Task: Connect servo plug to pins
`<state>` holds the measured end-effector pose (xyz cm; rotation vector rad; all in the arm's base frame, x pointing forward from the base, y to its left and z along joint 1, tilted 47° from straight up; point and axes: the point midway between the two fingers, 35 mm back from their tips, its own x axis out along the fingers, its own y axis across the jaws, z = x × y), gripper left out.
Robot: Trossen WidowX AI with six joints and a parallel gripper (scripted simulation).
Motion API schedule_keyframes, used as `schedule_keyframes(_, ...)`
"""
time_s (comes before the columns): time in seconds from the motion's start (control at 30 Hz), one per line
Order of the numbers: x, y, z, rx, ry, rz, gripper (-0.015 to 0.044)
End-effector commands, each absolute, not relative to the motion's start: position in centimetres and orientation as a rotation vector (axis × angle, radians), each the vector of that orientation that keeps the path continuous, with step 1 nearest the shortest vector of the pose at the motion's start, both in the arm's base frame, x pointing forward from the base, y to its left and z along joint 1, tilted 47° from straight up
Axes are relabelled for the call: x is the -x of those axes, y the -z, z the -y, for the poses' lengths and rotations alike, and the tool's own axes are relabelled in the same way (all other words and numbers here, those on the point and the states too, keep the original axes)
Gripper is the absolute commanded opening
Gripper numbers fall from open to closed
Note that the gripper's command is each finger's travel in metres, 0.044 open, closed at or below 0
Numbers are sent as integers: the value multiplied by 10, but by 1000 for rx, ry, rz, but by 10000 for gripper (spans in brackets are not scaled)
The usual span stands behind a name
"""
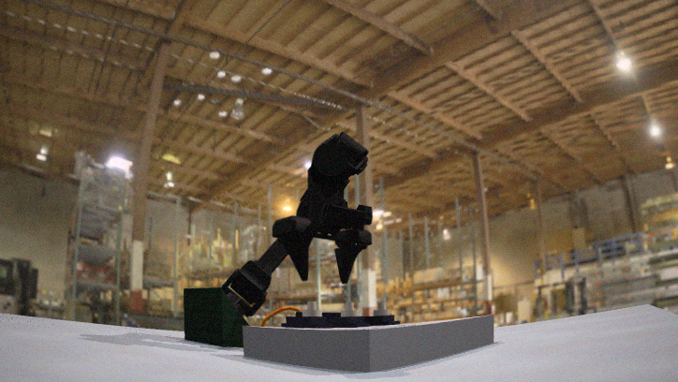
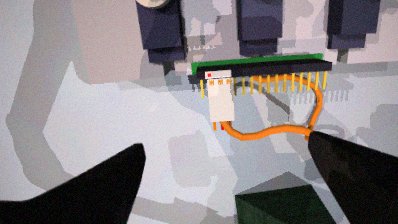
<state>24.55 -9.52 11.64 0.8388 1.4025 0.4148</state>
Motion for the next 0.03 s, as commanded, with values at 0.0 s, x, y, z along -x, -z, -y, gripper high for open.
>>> schedule_keyframes(0.0,-245,-116,95,-834,-417,-1405,440)
